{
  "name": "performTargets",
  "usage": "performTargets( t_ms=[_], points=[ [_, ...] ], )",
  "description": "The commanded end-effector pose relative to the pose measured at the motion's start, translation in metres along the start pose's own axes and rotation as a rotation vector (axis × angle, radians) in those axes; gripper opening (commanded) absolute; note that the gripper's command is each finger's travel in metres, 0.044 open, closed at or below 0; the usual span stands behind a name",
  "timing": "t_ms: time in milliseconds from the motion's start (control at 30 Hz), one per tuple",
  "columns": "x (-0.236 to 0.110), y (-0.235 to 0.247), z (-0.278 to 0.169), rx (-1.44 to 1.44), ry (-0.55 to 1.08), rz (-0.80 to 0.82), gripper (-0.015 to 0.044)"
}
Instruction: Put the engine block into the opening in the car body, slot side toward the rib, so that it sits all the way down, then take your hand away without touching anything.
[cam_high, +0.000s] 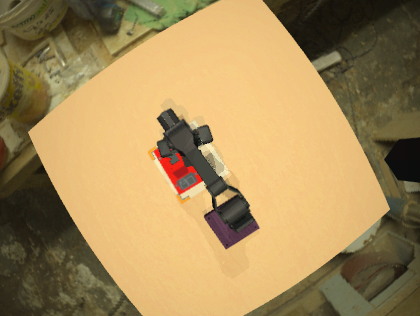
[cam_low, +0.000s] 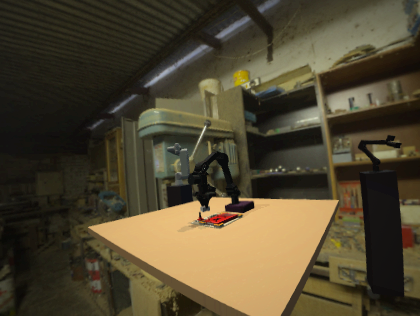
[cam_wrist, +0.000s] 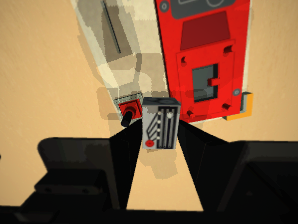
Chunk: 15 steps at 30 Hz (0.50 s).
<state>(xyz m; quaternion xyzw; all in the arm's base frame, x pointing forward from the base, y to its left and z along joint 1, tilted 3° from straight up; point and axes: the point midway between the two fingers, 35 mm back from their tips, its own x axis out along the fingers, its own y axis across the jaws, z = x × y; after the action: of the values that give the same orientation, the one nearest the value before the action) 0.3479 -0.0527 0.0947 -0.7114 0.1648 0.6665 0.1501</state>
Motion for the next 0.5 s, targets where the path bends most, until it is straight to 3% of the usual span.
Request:
performTargets(
  t_ms=[0,467],
  points=[
    [0.004,-0.008,0.003,-0.018,0.001,0.003,0.0000],
    [0.017,-0.049,0.020,-0.146,-0.001,0.000,0.0000]
  ],
)
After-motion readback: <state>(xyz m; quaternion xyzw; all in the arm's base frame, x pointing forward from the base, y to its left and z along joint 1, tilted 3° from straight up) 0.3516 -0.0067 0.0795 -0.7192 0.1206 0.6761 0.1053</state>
